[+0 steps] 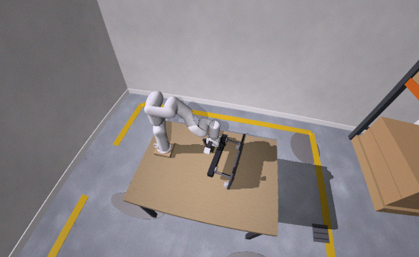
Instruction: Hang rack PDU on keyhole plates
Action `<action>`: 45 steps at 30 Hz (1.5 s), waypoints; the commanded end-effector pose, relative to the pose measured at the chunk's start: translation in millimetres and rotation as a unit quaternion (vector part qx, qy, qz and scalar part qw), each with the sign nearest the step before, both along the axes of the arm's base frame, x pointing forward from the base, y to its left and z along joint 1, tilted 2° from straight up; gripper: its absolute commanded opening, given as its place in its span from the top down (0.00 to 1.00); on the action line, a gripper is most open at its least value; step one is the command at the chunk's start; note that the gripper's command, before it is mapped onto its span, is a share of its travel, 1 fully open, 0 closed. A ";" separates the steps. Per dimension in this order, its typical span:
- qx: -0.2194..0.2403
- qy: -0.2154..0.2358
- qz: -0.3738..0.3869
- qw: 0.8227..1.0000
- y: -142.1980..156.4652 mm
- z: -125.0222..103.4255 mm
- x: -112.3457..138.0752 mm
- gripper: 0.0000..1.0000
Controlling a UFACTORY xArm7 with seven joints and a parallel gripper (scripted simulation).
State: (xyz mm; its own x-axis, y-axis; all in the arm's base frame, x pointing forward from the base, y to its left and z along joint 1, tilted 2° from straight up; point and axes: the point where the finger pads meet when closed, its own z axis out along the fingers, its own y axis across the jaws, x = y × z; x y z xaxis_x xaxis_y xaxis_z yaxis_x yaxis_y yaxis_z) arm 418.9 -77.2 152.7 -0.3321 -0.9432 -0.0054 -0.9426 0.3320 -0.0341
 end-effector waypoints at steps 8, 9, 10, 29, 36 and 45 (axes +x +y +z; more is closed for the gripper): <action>-0.001 -0.003 0.000 1.000 17.7 0.3 -49.9 0.00; -0.001 -0.003 0.000 1.000 18.9 0.1 -53.4 0.00; -0.001 -0.003 0.000 1.000 20.1 0.0 -56.7 0.00; -0.001 -0.003 0.000 1.000 26.2 -0.7 -74.2 0.00; -0.001 -0.003 0.000 1.000 26.2 -0.7 -74.2 0.00; -0.001 -0.003 0.000 1.000 26.2 -0.7 -74.2 0.00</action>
